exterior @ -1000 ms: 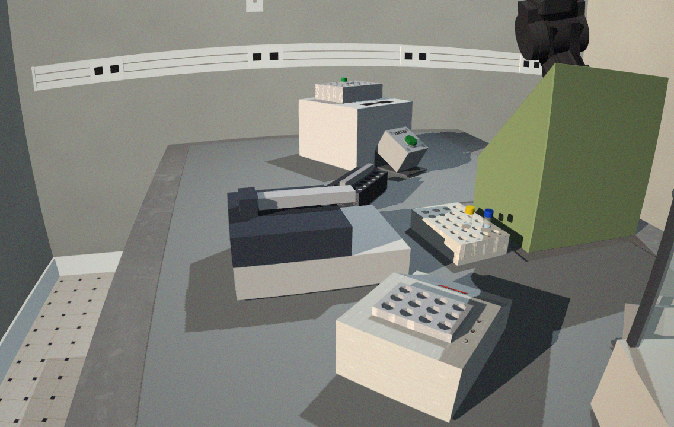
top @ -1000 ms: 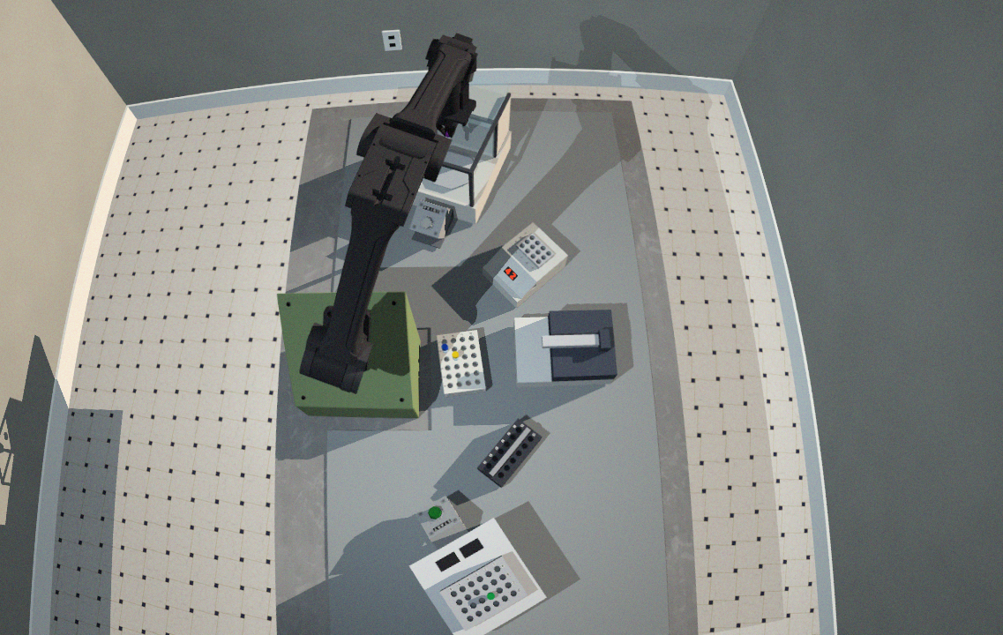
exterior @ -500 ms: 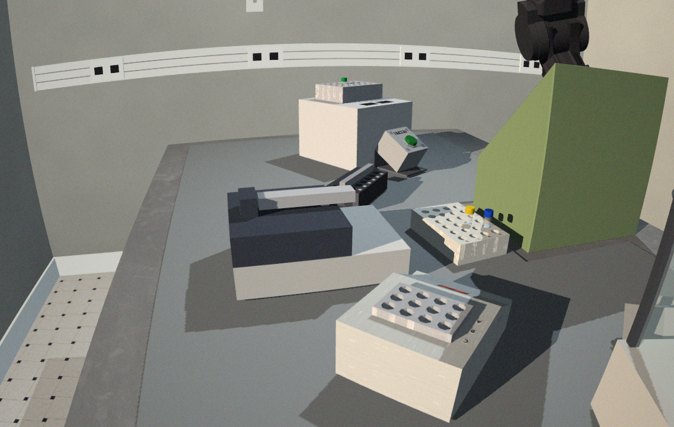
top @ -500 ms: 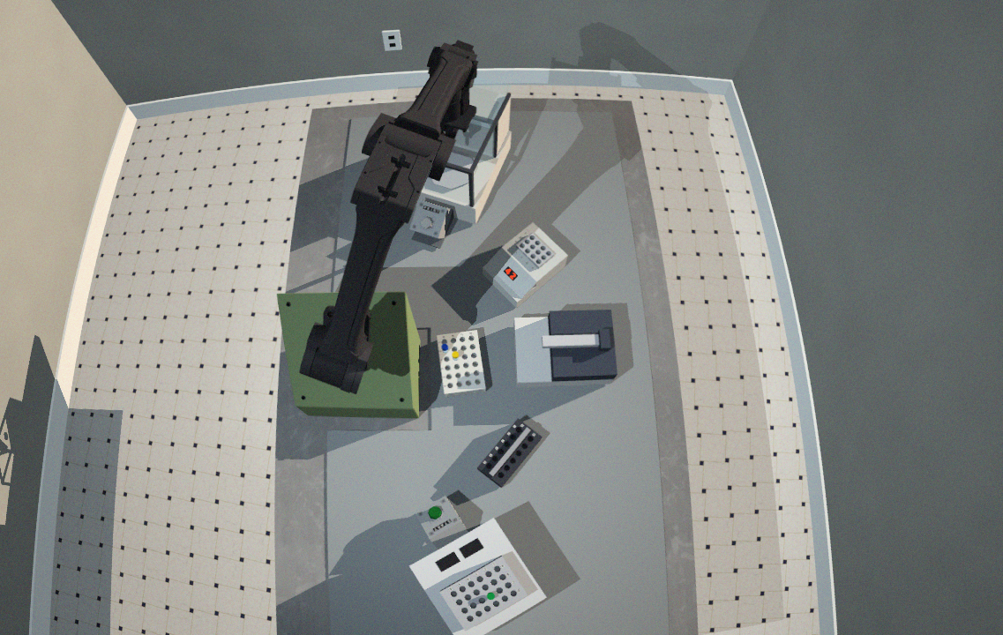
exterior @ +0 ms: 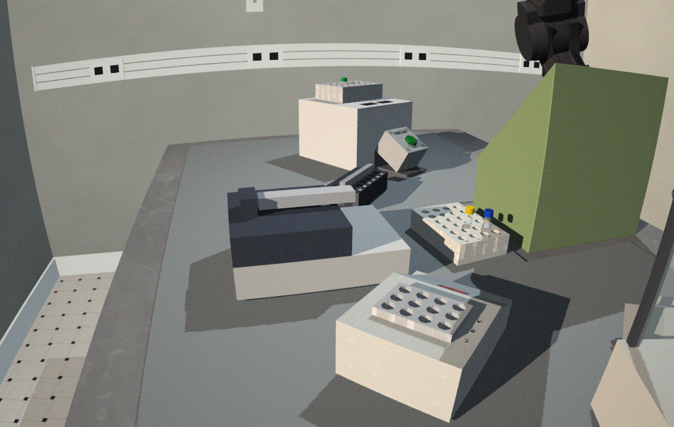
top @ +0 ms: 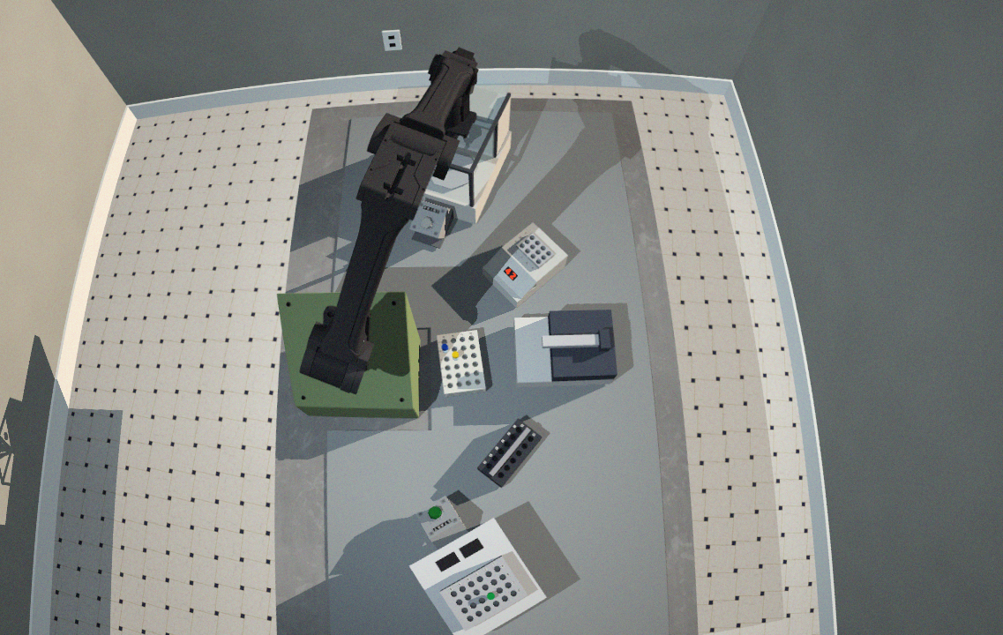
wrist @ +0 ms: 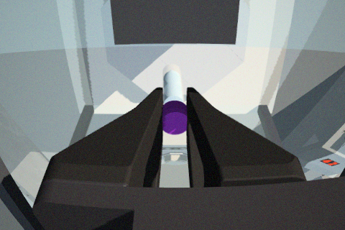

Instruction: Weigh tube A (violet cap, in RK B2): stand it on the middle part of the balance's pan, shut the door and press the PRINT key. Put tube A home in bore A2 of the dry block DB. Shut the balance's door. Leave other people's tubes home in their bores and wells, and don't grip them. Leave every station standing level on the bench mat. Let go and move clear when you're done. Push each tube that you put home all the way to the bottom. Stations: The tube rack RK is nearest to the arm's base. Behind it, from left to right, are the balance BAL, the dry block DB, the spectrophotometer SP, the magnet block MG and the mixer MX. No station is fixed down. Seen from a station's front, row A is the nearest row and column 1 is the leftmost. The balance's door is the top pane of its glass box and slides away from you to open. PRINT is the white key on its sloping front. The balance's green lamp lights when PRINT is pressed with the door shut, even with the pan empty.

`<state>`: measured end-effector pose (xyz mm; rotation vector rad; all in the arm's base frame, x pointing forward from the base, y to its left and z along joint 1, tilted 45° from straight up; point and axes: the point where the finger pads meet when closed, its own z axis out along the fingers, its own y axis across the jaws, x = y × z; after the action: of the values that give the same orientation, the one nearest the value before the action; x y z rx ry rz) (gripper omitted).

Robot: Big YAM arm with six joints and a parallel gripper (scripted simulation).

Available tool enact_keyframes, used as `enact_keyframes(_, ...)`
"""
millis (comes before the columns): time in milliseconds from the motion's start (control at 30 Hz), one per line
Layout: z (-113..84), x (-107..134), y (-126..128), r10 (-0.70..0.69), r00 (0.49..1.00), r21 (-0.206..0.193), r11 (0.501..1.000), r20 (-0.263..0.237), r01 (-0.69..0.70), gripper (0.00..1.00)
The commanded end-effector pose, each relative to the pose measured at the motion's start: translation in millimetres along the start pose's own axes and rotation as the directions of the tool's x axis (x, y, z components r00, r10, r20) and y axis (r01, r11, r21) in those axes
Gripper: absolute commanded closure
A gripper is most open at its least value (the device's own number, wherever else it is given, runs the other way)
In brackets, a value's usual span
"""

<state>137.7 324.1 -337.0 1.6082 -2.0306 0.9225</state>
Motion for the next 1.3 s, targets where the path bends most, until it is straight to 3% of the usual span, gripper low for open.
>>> enact_keyframes(0, 16.1, -1, -1, -0.008, 1.000, -0.004, 1.000, -0.005, 0.008, 0.91)
enact_keyframes(100, 15.2, -9, -1, -0.006, 1.000, -0.003, 1.000, 0.012, 0.006, 0.91)
enact_keyframes(233, 24.5, -1, -2, -0.007, 1.000, -0.005, 1.000, -0.005, 0.007, 0.91)
enact_keyframes(267, -5.4, -27, -7, 0.011, 0.998, -0.006, 1.000, 0.069, -0.010, 0.91)
enact_keyframes(400, 28.5, -7, -3, -0.003, 1.000, -0.006, 1.000, 0.008, 0.003, 0.91)
enact_keyframes(633, 44.2, 0, 0, -0.010, 1.000, -0.003, 1.000, -0.005, 0.010, 0.91)
enact_keyframes(800, 44.3, -8, -3, -0.002, 1.000, -0.005, 1.000, 0.011, 0.002, 0.91)
enact_keyframes(833, 25.7, -13, -5, 0.000, 0.999, -0.001, 1.000, 0.045, 0.000, 0.91)
enact_keyframes(933, 52.5, -6, -2, -0.004, 1.000, -0.006, 1.000, 0.006, 0.004, 0.91)
enact_keyframes(1000, 56.4, -1, -2, -0.007, 1.000, -0.005, 1.000, -0.003, 0.006, 0.91)
enact_keyframes(1033, 55.6, -2, -1, -0.007, 1.000, -0.004, 1.000, 0.000, 0.007, 0.91)
enact_keyframes(1100, 35.9, -12, -2, 0.003, 0.999, 0.001, 1.000, 0.032, -0.003, 0.91)
enact_keyframes(1267, 35.9, -12, -2, 0.003, 0.999, 0.001, 1.000, 0.032, -0.003, 0.91)
